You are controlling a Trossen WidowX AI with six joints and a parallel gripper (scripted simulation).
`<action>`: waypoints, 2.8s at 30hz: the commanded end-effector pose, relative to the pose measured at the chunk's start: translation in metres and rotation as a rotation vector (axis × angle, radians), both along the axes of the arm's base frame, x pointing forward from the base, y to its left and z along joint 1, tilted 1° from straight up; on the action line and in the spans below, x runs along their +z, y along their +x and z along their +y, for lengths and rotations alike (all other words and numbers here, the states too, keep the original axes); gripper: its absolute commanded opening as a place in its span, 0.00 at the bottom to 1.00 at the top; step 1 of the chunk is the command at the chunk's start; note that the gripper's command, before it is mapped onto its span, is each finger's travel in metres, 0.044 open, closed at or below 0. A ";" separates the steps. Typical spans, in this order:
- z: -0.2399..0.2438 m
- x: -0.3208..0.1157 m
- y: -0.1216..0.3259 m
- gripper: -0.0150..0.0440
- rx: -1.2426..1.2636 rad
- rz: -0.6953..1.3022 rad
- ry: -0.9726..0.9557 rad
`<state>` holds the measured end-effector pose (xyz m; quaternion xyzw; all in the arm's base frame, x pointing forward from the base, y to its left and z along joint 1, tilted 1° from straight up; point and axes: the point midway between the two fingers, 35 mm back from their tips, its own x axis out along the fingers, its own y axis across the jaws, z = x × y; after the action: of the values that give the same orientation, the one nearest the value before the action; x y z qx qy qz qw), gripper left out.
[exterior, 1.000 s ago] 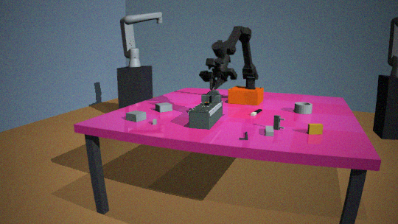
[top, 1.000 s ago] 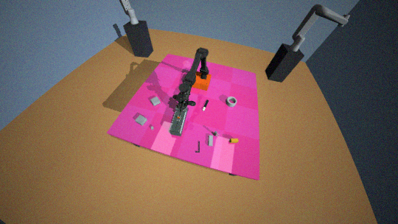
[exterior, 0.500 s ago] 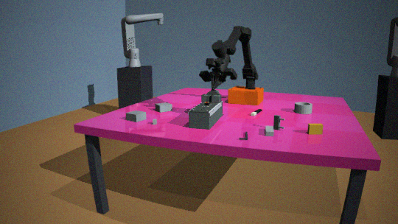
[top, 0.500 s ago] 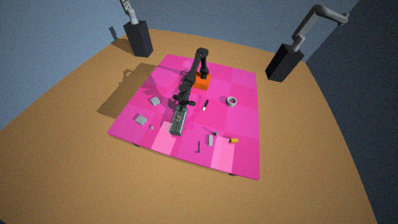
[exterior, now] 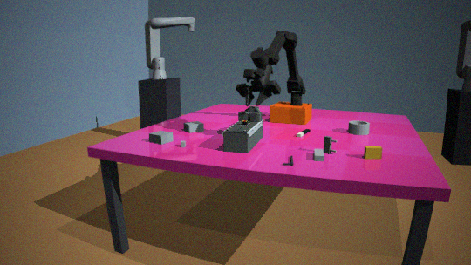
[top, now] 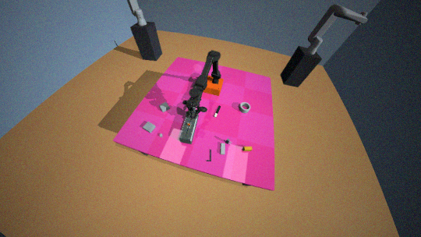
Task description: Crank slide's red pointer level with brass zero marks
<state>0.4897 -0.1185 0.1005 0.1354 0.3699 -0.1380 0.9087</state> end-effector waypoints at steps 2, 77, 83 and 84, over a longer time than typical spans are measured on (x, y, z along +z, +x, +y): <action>0.000 0.000 0.000 0.83 0.000 0.000 0.000; 0.000 0.000 0.000 0.25 0.000 0.000 0.000; 0.000 0.000 0.000 0.25 0.000 0.000 0.000; 0.000 0.000 0.000 0.25 0.000 0.000 0.000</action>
<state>0.4897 -0.1185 0.1005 0.1355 0.3699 -0.1379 0.9087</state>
